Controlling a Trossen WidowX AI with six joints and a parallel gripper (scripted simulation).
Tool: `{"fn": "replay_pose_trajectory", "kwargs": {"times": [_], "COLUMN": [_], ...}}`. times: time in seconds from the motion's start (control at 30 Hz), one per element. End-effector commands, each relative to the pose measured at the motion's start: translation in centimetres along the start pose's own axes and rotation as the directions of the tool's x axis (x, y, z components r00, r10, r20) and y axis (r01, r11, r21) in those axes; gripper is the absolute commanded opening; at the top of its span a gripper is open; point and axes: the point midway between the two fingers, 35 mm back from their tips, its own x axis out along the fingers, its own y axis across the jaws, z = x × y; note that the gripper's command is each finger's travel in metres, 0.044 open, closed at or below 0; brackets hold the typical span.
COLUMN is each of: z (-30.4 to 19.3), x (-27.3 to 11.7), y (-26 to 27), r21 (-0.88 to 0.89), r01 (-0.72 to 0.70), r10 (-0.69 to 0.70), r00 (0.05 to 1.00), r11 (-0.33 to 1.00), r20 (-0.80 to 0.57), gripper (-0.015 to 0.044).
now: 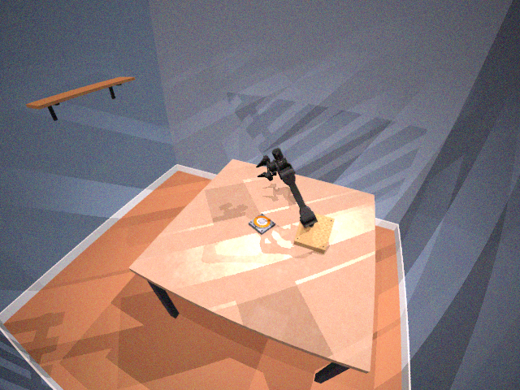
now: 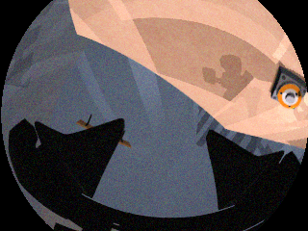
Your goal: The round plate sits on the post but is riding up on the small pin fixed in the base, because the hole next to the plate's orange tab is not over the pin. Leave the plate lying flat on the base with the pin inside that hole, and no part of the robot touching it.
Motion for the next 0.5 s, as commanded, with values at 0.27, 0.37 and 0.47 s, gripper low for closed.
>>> {"fn": "replay_pose_trajectory", "kwargs": {"times": [0.27,0.37,0.47], "z": [0.2,0.4,0.9], "x": [2.8,3.5,4.3], "y": [-2.9,-4.3,-6.4], "r21": [-0.412,-0.542,-0.684], "r01": [0.044,0.098,0.195], "r10": [0.013,0.009,-0.003], "r00": [0.991,0.981,0.962], "r11": [0.910,0.834,0.703], "r20": [0.134,0.191,0.272], "gripper": [0.0164,0.0085,0.0006]}}
